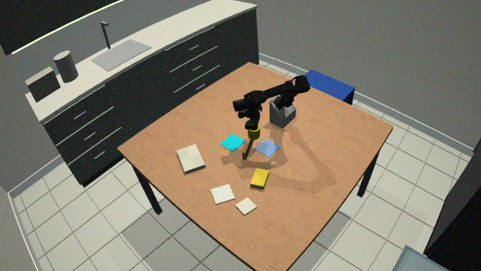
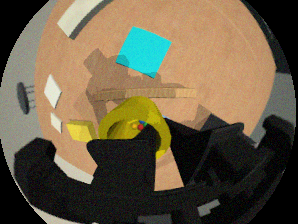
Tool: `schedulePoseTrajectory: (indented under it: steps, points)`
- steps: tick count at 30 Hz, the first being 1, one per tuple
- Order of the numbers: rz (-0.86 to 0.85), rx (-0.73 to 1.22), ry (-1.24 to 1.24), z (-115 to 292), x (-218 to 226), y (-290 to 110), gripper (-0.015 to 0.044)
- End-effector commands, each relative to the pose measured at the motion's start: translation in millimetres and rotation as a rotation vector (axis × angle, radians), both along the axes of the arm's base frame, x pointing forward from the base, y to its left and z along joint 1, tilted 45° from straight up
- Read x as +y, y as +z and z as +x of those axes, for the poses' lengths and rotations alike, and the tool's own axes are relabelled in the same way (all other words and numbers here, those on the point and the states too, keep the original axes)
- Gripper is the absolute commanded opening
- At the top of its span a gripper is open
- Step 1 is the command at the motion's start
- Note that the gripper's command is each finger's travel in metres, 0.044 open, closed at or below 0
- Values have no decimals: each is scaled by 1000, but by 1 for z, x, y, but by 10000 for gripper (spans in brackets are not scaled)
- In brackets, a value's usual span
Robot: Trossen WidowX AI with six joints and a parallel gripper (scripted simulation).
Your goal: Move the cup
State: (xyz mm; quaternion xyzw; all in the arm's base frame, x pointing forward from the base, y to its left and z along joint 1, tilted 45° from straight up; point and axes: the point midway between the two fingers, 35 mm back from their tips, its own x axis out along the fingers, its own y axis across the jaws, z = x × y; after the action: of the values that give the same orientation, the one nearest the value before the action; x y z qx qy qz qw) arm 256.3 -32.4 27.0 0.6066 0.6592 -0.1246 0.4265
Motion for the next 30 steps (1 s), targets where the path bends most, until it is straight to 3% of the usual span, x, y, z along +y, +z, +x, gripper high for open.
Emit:
schedulePoseTrajectory:
  steps: [1,30]
  points:
    - [-4,3,6,2,-6,-6,0]
    - [-6,2,6,21,-45,-38,0]
